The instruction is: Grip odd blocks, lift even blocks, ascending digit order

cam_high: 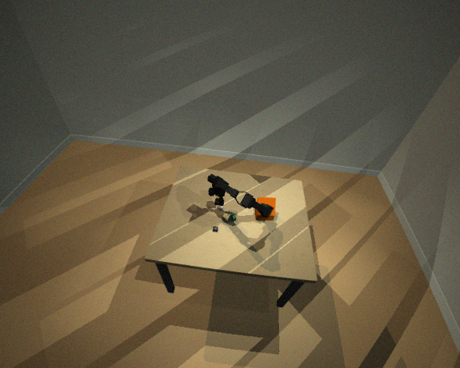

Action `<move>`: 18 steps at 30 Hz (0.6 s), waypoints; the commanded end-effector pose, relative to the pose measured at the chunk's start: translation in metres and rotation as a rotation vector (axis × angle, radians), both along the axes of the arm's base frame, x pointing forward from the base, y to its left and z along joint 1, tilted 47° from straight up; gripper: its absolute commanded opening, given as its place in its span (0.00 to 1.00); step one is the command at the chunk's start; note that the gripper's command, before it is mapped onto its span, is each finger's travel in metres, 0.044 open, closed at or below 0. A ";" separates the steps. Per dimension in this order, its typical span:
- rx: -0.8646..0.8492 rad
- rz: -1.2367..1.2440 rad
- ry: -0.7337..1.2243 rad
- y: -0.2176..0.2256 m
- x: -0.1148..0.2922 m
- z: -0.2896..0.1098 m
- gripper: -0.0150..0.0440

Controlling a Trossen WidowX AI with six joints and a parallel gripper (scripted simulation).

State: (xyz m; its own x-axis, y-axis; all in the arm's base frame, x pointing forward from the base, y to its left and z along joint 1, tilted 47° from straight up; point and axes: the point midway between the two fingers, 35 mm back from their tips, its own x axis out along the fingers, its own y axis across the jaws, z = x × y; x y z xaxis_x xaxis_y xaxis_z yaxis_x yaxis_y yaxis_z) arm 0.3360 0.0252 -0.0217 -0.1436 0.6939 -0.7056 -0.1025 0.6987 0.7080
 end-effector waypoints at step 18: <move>0.011 0.012 0.029 0.039 -0.017 -0.037 0.93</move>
State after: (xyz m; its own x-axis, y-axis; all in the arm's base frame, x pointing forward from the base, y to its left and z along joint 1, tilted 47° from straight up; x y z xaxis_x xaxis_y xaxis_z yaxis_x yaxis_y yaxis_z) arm 0.3212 0.0609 -0.0548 -0.1699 0.6974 -0.6962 -0.0954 0.6915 0.7160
